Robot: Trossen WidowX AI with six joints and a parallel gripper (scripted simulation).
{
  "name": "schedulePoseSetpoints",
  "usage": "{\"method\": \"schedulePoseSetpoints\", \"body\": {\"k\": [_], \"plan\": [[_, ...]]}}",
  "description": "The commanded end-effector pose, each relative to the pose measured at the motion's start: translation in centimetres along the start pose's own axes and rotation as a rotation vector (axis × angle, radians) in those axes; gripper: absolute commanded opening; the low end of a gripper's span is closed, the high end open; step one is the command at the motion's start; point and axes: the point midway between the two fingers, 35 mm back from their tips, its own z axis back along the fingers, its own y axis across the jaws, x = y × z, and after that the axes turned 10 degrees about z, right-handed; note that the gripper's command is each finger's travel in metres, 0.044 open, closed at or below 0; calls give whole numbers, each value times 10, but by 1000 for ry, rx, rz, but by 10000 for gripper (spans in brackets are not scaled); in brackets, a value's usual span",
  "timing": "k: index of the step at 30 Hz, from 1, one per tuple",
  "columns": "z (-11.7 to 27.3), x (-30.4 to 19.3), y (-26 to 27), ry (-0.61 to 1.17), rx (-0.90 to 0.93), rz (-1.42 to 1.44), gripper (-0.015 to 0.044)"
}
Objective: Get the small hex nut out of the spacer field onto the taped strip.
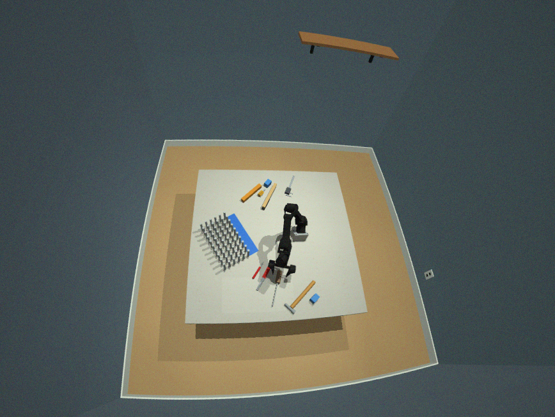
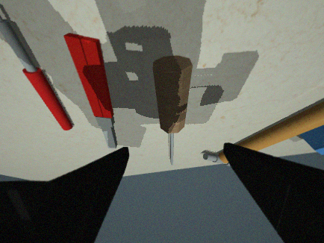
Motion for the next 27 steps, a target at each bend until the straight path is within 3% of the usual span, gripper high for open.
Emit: {"method": "schedulePoseSetpoints", "body": {"k": [1, 4, 10, 27], "plan": [[0, 0, 1, 0, 5, 5, 440], [1, 1, -1, 0, 5, 5, 440], [1, 1, -1, 0, 5, 5, 282], [-12, 8, -1, 0, 5, 5, 280]]}}
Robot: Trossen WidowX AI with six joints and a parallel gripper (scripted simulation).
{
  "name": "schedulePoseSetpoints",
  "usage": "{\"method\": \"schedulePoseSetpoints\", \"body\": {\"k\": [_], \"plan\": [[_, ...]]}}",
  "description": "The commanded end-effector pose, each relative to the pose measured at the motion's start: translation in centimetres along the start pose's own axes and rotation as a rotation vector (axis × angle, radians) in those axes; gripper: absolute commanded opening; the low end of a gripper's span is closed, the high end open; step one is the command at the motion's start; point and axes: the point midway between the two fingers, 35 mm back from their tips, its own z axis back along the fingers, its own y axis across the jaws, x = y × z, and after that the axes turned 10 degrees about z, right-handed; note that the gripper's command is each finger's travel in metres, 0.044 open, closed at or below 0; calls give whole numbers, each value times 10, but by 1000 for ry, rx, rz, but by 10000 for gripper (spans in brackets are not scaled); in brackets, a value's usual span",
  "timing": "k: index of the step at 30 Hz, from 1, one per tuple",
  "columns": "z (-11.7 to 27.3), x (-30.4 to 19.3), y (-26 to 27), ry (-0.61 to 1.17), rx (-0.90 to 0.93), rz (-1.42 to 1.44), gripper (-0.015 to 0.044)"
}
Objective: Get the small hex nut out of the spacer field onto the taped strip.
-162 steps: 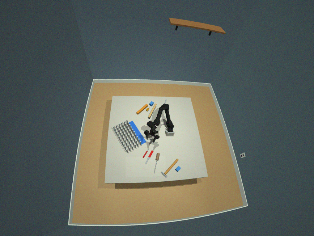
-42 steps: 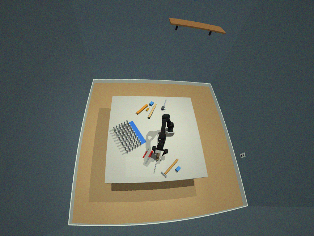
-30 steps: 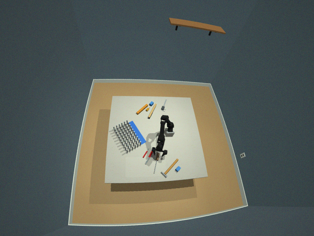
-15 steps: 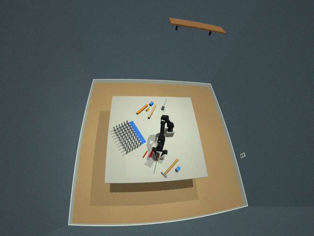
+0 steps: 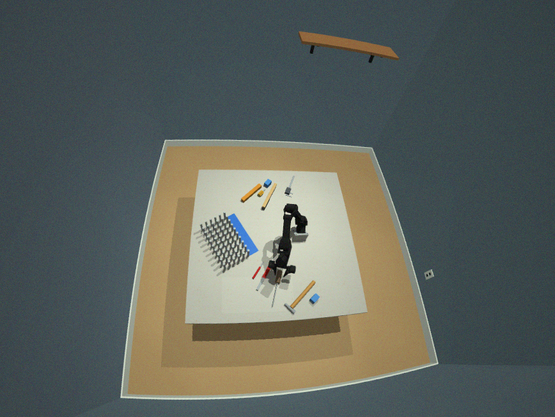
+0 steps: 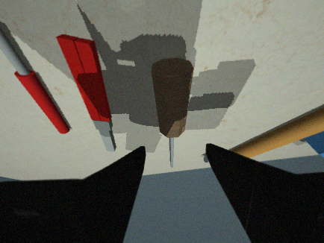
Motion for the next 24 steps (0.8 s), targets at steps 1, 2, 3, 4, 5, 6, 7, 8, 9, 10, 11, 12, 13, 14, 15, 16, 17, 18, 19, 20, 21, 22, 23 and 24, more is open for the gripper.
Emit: {"method": "schedulePoseSetpoints", "body": {"k": [1, 2, 3, 4, 5, 6, 7, 8, 9, 10, 11, 12, 13, 14, 15, 16, 17, 18, 19, 20, 21, 22, 23, 24], "plan": [[-6, 5, 0, -5, 2, 5, 280], [-8, 6, 0, -6, 2, 5, 280], [-9, 7, 0, -6, 2, 5, 280], [-10, 7, 0, -6, 2, 5, 280], [-12, 8, -1, -6, 2, 5, 280], [-13, 9, -1, -6, 2, 5, 280], [-15, 10, -1, -6, 2, 5, 280], [-16, 11, -1, -6, 2, 5, 280], [-17, 12, -1, -6, 2, 5, 280], [-19, 13, -1, -6, 3, 5, 280], [-20, 14, -1, -6, 3, 5, 280], [-21, 15, -1, -6, 3, 5, 280], [-23, 15, -2, -6, 3, 5, 280], [-24, 16, -2, -6, 3, 5, 280], [-25, 17, -2, -6, 3, 5, 280], [-27, 18, -2, -6, 3, 5, 280], [-28, 19, -2, -6, 3, 5, 280], [-29, 20, -2, -6, 3, 5, 280], [-30, 21, -3, -6, 3, 5, 280], [-32, 22, -3, -6, 3, 5, 280], [-33, 23, -3, -6, 3, 5, 280], [-34, 24, -3, -6, 3, 5, 280], [-36, 25, -3, -7, 3, 5, 280], [-37, 26, -4, -7, 3, 5, 280]]}}
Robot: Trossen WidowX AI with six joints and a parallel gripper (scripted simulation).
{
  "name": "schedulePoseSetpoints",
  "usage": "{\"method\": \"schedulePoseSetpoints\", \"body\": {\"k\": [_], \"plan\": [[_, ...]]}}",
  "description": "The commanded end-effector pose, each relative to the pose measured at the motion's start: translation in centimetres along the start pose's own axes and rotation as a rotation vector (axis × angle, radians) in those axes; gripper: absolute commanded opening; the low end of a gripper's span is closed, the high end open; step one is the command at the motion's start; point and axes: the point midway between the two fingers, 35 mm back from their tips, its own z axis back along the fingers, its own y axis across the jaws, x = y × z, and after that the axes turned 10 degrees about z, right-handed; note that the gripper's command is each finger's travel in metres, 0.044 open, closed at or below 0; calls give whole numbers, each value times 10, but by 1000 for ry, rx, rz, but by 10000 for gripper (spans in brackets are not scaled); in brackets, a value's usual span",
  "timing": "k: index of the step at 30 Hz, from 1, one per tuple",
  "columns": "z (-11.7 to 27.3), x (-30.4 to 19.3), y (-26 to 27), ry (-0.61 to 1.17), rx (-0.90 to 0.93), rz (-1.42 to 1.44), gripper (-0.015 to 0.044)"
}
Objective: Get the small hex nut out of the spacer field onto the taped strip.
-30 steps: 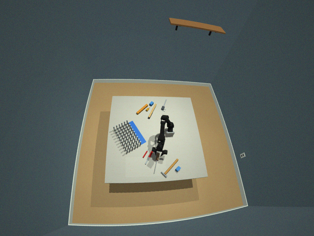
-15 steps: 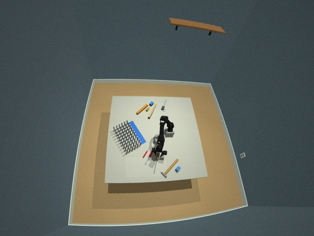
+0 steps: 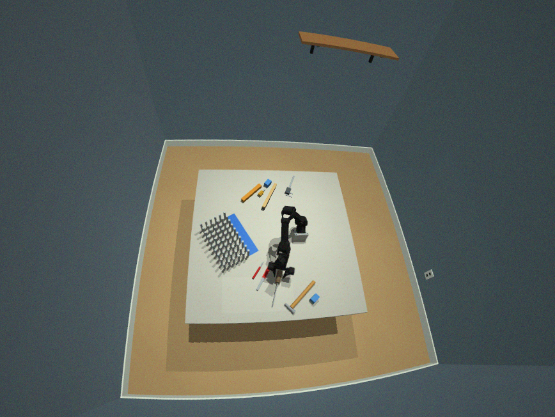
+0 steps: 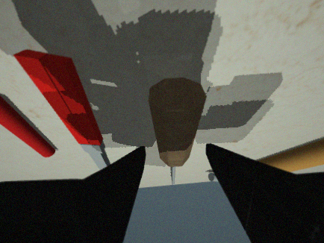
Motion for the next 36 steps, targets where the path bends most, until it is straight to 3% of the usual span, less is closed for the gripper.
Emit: {"method": "schedulePoseSetpoints", "body": {"k": [1, 13, 17, 24, 29, 36], "plan": [[-5, 5, -1, -4, 3, 4, 280], [-18, 15, -3, -5, 3, 4, 280], [-18, 15, -3, -5, 3, 4, 175], [-18, 15, -3, -5, 3, 4, 128], [-4, -1, 2, -3, 2, 4, 0], [30, -31, 9, 1, 0, 7, 0]]}}
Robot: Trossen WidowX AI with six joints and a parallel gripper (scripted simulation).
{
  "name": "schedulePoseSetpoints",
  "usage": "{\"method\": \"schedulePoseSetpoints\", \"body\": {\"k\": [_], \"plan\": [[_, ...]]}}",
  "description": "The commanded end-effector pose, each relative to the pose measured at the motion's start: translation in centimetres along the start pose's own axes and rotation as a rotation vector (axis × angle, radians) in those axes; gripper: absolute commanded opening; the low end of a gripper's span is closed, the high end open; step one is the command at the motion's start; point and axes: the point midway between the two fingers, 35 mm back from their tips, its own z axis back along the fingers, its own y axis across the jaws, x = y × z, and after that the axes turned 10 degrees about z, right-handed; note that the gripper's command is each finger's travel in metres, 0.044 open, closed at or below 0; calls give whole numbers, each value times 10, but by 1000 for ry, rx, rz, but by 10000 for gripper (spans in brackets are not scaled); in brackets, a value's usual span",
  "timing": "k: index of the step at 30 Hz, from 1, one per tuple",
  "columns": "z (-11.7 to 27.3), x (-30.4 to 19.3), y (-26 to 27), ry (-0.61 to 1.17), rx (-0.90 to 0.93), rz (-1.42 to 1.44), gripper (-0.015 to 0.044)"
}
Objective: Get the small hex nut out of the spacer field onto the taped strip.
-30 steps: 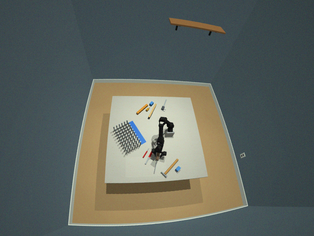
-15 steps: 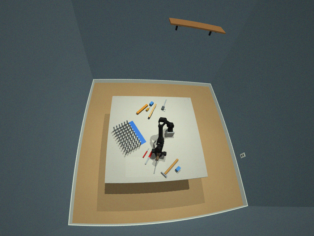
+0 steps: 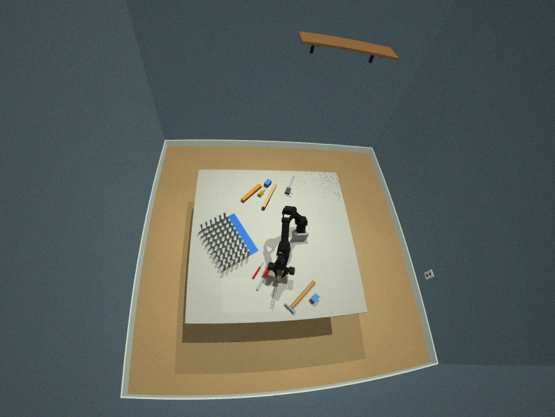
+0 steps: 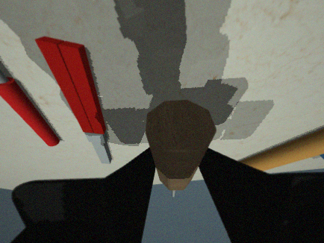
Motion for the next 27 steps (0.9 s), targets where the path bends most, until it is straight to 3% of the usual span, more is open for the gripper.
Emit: {"method": "schedulePoseSetpoints", "body": {"k": [1, 16, 27], "plan": [[25, -22, 5, 26, 6, -1, 0], [113, -65, 8, 24, 2, -10, 0], [143, -46, 47, 41, 36, -67, 0]]}}
